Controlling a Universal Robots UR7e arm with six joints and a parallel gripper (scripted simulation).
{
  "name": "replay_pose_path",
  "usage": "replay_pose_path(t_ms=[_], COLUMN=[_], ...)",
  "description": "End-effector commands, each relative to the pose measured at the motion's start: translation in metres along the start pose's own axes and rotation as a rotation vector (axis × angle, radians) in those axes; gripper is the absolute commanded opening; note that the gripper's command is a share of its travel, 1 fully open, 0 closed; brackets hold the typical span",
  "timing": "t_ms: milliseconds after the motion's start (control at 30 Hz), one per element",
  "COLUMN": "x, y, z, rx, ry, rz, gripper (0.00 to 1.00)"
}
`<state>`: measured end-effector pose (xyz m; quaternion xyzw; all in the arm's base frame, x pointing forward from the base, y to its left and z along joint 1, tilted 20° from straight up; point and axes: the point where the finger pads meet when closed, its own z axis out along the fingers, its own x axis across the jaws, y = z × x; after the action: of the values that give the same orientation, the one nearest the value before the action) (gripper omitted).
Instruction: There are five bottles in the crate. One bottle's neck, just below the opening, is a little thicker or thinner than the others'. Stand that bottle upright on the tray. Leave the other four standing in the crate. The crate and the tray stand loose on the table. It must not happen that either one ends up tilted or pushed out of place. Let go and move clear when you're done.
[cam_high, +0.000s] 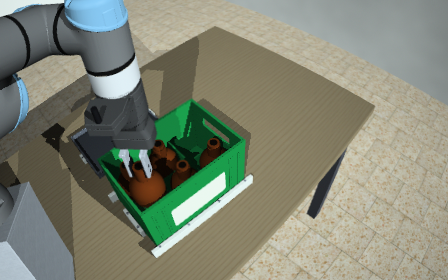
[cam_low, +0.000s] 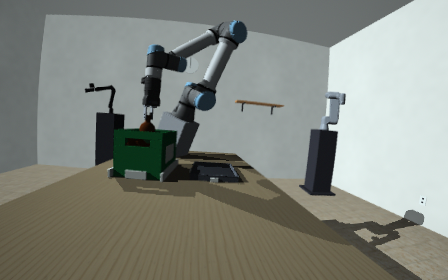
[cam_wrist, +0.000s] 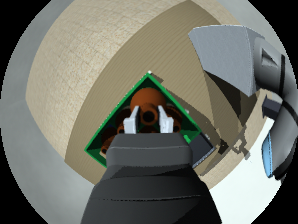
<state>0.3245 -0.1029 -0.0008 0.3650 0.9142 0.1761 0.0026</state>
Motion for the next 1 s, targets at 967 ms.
replay_pose_path(t_ms=[967], x=[-0.0004], y=[0.0000], z=[-0.0004], rx=[0.000], ry=[-0.001], rz=[0.000], gripper=[0.00])
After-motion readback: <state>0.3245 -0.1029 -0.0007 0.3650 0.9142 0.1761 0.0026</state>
